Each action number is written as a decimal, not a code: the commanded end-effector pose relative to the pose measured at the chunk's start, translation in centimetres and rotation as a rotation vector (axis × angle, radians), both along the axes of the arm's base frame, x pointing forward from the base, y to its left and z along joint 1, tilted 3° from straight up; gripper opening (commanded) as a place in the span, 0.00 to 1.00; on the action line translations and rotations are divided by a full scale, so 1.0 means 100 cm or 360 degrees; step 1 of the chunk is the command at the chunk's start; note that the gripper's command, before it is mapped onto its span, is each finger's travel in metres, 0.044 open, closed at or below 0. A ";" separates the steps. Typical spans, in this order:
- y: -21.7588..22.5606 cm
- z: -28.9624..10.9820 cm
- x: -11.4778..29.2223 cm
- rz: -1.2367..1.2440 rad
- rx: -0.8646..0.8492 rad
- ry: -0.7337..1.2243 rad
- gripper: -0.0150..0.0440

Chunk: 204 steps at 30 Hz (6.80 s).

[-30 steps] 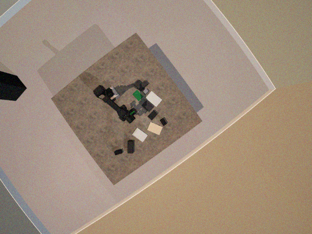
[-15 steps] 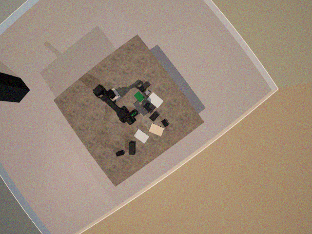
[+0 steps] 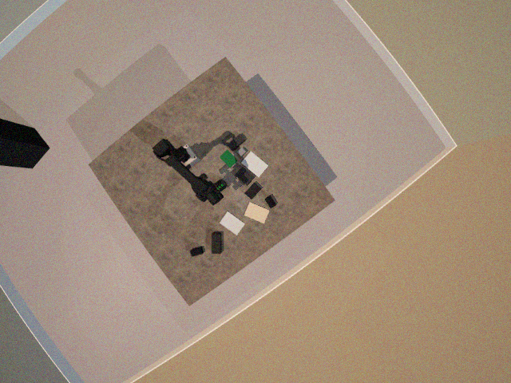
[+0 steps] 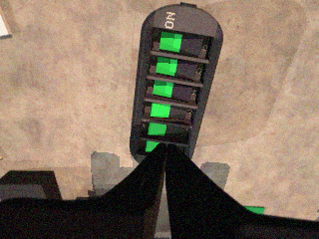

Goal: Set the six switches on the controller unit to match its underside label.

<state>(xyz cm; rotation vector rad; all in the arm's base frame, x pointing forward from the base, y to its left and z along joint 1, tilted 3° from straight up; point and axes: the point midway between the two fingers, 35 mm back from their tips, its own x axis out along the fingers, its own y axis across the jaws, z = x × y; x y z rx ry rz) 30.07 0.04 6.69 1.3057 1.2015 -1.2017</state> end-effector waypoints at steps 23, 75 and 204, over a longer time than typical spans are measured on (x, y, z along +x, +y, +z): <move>0.000 -0.005 -0.003 -0.0007 -0.0002 0.0004 0.91; 0.001 -0.008 -0.048 -0.0085 -0.0013 0.0047 0.30; 0.045 -0.108 0.048 -0.0067 0.0026 0.0496 0.25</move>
